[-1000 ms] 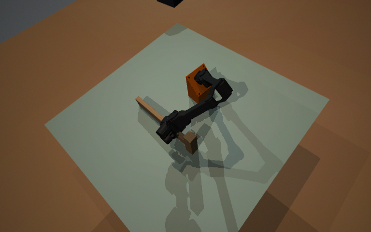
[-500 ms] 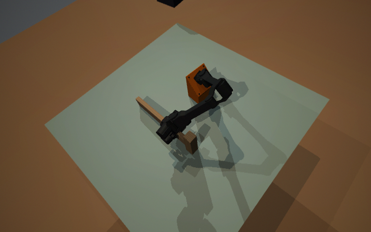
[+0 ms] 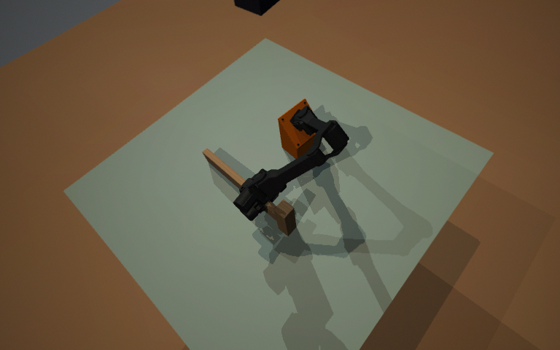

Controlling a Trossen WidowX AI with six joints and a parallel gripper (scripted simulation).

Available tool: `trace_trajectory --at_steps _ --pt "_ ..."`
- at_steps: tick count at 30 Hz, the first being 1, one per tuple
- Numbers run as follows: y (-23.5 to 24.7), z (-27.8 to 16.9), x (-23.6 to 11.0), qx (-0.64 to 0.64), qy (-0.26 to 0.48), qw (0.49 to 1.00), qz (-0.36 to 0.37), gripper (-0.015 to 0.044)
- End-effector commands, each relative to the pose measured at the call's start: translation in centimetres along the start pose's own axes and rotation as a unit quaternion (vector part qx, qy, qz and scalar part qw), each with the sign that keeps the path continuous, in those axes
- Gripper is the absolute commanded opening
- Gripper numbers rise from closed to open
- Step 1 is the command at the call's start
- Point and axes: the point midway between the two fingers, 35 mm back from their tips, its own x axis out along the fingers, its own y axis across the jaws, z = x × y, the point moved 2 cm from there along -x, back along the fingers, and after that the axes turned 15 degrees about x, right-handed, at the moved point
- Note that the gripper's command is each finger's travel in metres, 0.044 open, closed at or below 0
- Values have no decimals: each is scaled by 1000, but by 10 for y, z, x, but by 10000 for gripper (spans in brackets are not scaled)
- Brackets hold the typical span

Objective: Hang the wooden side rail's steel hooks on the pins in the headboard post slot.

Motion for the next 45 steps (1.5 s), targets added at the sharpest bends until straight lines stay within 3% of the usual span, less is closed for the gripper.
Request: trace_trajectory --at_steps 1,45 --pt "2 -2 -3 1 2 1000 5 0" --pt "0 -7 -4 1 2 1000 5 0"
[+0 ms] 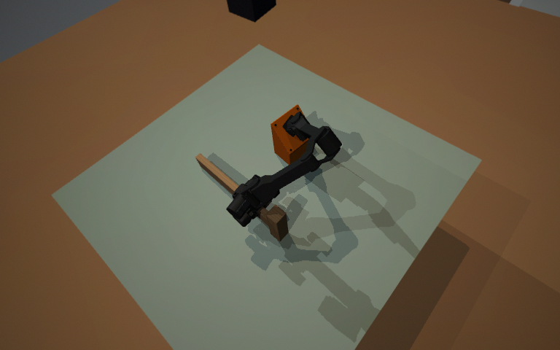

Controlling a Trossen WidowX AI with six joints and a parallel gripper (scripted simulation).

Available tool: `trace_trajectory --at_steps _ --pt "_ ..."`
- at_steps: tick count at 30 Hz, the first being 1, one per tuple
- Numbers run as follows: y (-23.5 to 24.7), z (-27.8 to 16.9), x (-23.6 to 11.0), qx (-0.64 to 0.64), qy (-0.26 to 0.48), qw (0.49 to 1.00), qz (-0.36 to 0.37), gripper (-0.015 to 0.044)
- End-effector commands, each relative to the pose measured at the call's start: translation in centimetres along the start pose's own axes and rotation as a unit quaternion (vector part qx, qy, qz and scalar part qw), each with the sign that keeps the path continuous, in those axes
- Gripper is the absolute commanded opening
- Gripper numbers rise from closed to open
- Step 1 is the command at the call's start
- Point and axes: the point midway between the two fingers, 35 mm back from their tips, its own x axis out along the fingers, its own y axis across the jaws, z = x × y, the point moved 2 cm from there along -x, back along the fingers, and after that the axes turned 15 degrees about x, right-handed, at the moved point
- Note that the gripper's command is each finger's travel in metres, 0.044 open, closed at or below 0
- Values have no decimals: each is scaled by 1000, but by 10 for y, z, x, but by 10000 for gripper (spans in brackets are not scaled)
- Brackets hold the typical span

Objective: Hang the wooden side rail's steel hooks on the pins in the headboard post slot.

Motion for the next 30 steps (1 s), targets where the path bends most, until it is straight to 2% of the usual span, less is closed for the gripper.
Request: trace_trajectory --at_steps 1,30 --pt "1 -2 -3 1 2 1000 5 0" --pt "0 -5 -3 1 2 1000 5 0"
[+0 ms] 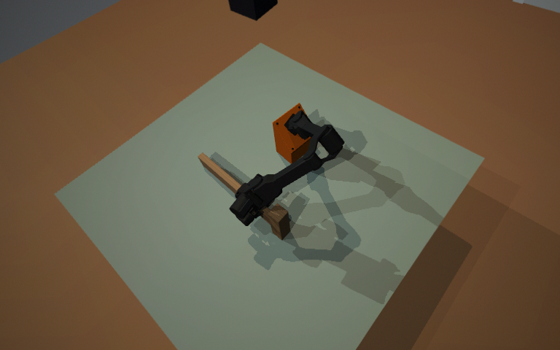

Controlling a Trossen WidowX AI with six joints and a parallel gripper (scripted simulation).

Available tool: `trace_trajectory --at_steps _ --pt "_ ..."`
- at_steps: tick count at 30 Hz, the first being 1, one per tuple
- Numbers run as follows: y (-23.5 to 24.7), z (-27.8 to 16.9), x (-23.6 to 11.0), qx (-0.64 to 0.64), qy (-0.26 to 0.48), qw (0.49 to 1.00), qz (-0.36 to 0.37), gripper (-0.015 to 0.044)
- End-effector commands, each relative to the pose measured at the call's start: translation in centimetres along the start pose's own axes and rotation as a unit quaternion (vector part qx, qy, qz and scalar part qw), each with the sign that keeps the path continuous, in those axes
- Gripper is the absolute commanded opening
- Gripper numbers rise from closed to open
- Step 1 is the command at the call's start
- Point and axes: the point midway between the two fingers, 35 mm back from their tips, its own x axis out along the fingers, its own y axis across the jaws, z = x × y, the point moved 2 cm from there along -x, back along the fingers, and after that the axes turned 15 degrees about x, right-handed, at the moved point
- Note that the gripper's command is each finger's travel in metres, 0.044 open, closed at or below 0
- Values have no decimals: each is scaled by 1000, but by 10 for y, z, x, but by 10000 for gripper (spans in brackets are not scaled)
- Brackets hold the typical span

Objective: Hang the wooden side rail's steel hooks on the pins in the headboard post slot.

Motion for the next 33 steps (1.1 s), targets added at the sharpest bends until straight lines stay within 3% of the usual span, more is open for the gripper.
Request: trace_trajectory --at_steps 1,33 --pt "1 -2 -3 1 3 1000 5 0" --pt "1 -4 -1 1 3 1000 5 0"
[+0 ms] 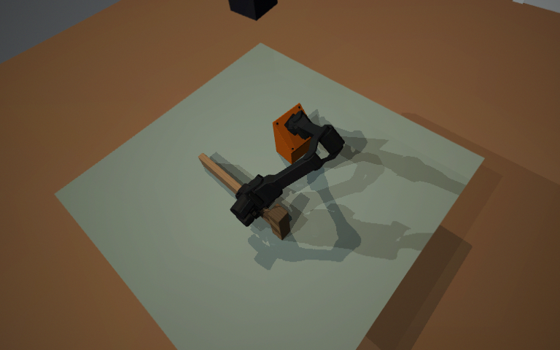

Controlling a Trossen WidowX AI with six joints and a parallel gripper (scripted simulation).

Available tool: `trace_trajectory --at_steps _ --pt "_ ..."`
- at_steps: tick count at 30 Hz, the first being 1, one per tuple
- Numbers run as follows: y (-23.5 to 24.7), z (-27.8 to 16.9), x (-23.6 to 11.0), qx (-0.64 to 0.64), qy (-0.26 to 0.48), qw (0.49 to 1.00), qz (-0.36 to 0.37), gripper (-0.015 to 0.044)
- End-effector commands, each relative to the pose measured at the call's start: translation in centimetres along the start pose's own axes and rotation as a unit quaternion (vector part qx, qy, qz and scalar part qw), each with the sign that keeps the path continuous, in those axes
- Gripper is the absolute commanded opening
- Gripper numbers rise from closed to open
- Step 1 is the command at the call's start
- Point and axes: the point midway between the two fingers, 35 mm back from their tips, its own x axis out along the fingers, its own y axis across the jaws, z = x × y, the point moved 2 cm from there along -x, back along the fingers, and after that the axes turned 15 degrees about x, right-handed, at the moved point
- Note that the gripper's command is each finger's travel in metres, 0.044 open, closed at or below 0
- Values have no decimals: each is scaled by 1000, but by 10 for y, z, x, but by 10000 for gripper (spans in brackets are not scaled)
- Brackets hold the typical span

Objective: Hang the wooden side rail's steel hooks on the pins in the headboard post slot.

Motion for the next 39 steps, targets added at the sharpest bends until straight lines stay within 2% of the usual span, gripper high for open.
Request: trace_trajectory --at_steps 1,39 --pt "1 -1 -1 0 4 1000 3 0" --pt "1 -1 5 0 5 1000 3 0"
